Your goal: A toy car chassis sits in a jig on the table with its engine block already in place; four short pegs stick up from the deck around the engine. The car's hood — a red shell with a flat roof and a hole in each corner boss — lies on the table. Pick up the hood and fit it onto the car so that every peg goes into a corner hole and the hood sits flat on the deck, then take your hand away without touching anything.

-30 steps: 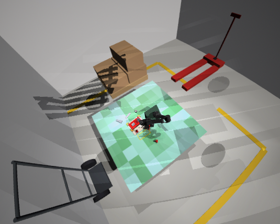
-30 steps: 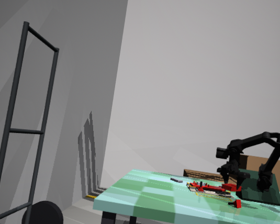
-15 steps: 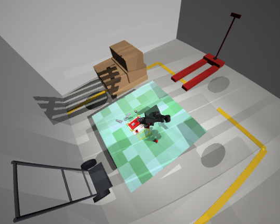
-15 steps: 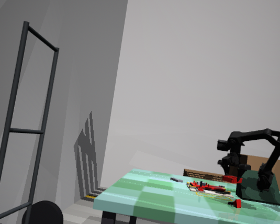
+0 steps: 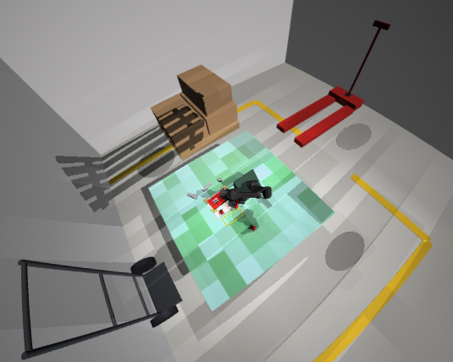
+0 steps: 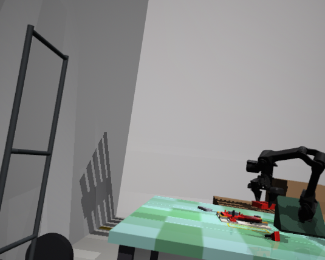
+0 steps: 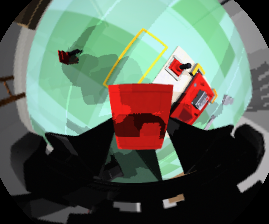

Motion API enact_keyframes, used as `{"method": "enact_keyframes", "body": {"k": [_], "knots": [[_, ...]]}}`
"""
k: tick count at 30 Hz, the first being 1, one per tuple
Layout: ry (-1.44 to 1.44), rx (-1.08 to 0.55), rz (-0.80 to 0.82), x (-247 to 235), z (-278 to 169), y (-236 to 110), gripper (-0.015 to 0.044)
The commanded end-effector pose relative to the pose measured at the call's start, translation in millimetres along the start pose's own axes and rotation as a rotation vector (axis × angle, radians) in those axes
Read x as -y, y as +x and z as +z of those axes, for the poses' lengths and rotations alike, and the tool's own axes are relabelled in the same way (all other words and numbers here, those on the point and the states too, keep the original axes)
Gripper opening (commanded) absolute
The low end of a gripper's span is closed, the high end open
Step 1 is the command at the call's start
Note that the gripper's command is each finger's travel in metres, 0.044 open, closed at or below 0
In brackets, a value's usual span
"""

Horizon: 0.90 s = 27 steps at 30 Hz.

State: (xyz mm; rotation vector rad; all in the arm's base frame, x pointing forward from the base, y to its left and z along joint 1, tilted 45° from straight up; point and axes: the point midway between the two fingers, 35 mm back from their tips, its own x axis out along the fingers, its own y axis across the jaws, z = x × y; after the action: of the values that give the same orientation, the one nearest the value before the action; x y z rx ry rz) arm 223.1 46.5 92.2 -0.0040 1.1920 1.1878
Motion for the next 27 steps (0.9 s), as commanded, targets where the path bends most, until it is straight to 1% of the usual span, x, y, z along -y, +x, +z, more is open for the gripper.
{"method": "enact_keyframes", "body": {"k": [1,27], "knots": [[0.035,0.005,-0.004,12,4,-3,0.0],[0.287,0.024,0.004,97,18,-12,0.0]]}}
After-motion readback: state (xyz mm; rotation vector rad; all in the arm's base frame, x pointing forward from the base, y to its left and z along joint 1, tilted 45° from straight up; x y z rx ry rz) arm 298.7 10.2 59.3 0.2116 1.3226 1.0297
